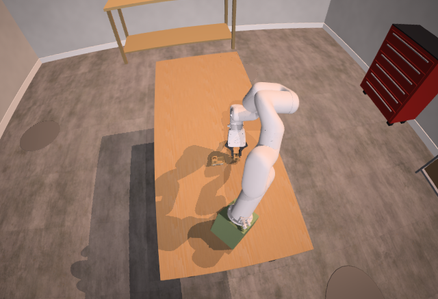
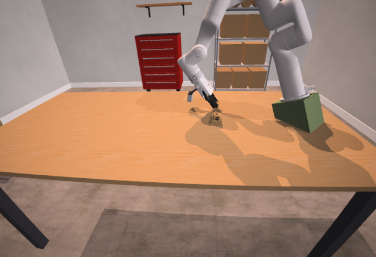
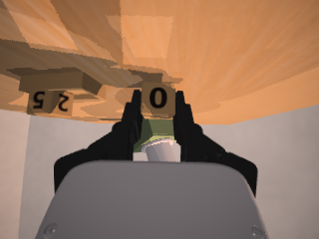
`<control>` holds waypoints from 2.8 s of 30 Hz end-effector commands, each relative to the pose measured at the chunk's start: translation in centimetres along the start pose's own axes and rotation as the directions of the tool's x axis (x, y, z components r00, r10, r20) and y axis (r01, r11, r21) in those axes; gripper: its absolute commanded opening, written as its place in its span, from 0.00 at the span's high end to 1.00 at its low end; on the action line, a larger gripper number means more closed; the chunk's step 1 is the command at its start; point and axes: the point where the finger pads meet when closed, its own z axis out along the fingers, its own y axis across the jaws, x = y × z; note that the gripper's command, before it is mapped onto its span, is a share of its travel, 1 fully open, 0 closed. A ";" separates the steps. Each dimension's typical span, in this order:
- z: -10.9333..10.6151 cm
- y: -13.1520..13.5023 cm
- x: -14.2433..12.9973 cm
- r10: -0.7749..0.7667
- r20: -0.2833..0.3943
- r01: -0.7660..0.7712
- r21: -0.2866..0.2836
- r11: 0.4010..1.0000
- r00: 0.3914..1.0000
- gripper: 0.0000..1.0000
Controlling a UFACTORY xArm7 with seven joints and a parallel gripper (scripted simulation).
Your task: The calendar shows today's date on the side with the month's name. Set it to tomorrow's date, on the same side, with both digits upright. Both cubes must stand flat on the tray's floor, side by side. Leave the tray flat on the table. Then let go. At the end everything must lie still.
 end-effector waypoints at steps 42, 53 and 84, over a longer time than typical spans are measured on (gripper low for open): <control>0.2 -0.1 0.3 -0.001 -0.002 0.001 0.001 1.000 1.000 0.71; 0.3 -0.1 0.3 -0.001 -0.002 0.001 0.001 1.000 1.000 0.71; 0.7 -0.1 0.6 -0.001 -0.002 0.001 0.001 1.000 1.000 0.71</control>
